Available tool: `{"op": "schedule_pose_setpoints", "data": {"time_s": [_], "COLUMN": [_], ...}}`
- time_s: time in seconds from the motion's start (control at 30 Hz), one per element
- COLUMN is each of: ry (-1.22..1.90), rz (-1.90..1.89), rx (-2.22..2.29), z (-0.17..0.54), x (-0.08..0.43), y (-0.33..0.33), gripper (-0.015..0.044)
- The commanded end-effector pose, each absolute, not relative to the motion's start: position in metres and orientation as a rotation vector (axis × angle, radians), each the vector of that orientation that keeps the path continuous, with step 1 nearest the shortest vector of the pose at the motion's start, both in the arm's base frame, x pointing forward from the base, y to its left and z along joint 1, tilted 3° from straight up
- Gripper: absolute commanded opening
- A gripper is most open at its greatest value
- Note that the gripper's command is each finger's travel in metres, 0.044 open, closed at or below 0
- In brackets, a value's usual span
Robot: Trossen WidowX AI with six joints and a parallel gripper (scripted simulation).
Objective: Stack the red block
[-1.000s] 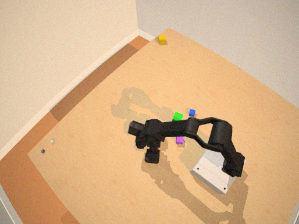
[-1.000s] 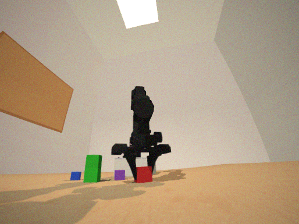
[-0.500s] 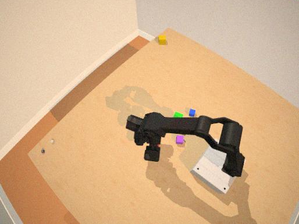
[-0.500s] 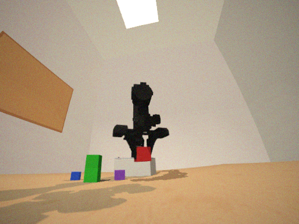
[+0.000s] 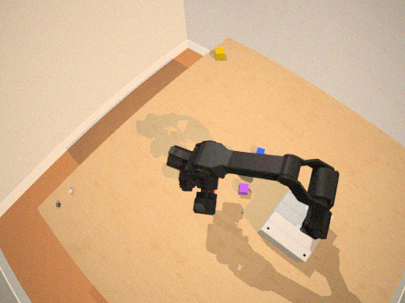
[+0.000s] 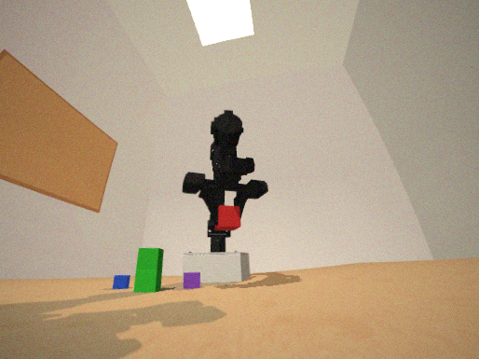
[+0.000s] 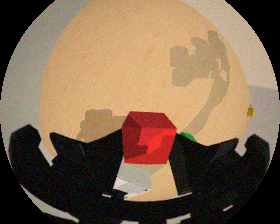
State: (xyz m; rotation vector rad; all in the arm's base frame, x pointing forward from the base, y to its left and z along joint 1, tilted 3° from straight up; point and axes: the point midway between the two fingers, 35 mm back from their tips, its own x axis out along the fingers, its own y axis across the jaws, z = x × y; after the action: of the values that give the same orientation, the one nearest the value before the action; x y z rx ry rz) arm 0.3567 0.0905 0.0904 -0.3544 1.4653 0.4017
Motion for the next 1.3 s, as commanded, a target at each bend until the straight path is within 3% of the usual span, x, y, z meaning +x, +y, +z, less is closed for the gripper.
{"op": "schedule_pose_setpoints", "data": {"time_s": [0.0, 1.03, 1.27], "ry": [1.468, 1.474, 1.473], "rz": [0.403, 0.391, 0.393], "rx": [-0.358, -0.368, -0.369], "z": [0.093, 0.086, 0.081], "x": [0.356, 0.341, 0.337], "y": [0.09, -0.077, -0.083], "gripper": [0.0, 0.0, 0.0]}}
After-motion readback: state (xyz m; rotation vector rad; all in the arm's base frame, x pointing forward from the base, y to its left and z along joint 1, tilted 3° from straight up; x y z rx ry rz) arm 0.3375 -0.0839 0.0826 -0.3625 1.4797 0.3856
